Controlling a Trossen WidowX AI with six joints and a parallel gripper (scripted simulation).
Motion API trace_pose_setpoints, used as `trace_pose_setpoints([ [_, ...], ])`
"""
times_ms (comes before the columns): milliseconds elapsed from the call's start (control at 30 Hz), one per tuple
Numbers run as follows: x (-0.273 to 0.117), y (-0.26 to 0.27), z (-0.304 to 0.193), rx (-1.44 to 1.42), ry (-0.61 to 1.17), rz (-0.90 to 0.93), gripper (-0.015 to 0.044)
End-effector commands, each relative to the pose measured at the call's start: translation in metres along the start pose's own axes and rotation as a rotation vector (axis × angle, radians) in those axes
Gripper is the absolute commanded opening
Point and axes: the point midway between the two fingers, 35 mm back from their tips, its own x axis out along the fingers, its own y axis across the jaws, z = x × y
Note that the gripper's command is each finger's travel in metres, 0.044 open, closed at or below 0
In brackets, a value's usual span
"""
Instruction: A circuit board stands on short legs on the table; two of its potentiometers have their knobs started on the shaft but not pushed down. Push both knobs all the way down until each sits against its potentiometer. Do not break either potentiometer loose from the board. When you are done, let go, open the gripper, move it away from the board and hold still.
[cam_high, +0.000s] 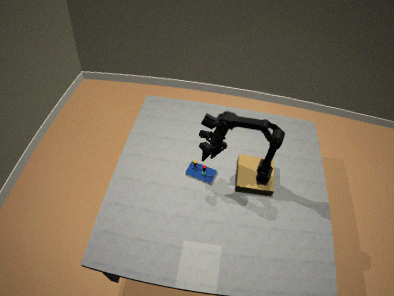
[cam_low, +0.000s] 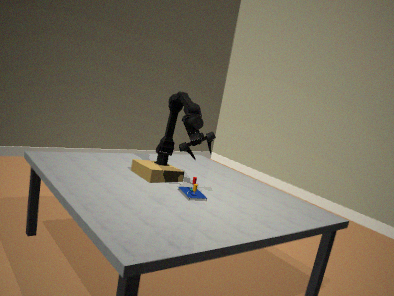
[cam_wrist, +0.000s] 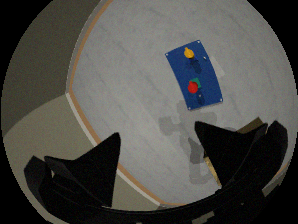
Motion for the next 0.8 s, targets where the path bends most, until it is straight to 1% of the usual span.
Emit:
trace_pose_setpoints([
  [0, 0.001, 0.000, 0.000, 0.000, 0.000, -0.005, 0.0374],
  [67, 0.005, -0.003, 0.002, 0.001, 0.003, -0.046, 0.0321],
  [467, 0.037, -0.027, 0.019, -0.024, 0.004, -0.435, 0.0006],
  [600, 0.043, -0.032, 0.024, -0.042, -0.005, -0.540, 0.0000],
  [767, 0.043, -0.032, 0.025, -0.043, -0.006, -0.545, 0.0000],
])
